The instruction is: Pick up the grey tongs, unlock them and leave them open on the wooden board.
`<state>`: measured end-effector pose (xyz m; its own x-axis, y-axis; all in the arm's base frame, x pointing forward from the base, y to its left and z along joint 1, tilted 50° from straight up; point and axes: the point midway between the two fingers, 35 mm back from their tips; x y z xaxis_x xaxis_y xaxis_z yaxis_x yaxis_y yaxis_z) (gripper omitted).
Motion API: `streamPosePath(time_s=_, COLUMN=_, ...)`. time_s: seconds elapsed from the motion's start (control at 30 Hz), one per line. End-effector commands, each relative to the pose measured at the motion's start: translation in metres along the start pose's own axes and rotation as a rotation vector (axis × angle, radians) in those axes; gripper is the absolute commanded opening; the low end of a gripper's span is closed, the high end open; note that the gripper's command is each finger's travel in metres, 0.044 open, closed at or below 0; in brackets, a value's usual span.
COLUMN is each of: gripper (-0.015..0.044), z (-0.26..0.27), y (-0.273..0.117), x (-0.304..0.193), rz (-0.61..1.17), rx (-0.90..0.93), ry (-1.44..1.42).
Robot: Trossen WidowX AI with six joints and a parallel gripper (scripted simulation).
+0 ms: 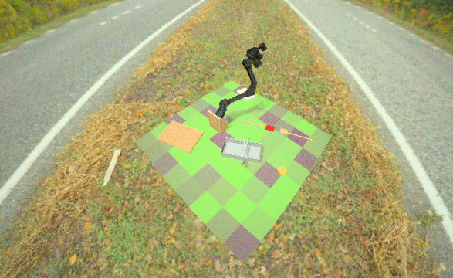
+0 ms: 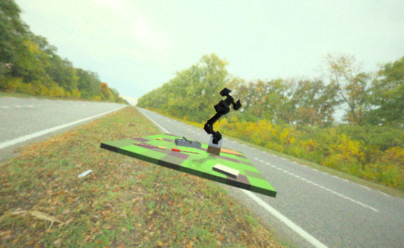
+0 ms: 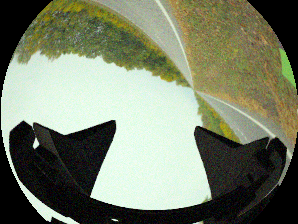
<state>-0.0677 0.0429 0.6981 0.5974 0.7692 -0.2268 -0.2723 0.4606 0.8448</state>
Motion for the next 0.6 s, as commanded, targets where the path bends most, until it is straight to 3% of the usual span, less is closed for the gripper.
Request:
streamPosePath(time_s=0.0, gripper=0.0426, z=0.0, y=0.0, x=-0.001, rz=0.003, rx=0.0, ry=0.0)
streamPosePath(time_s=0.57, gripper=0.044, z=0.01, y=-0.046, x=-0.132, rz=0.418, rx=0.058, ry=0.048)
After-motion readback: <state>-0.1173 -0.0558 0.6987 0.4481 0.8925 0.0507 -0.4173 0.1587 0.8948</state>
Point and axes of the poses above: the point midway between the two fingers, 35 mm back from their tips, its own y axis out along the fingers, its own z axis across the jaws, x = y × z, and after that the axes turned 3 degrees about -y, right-handed
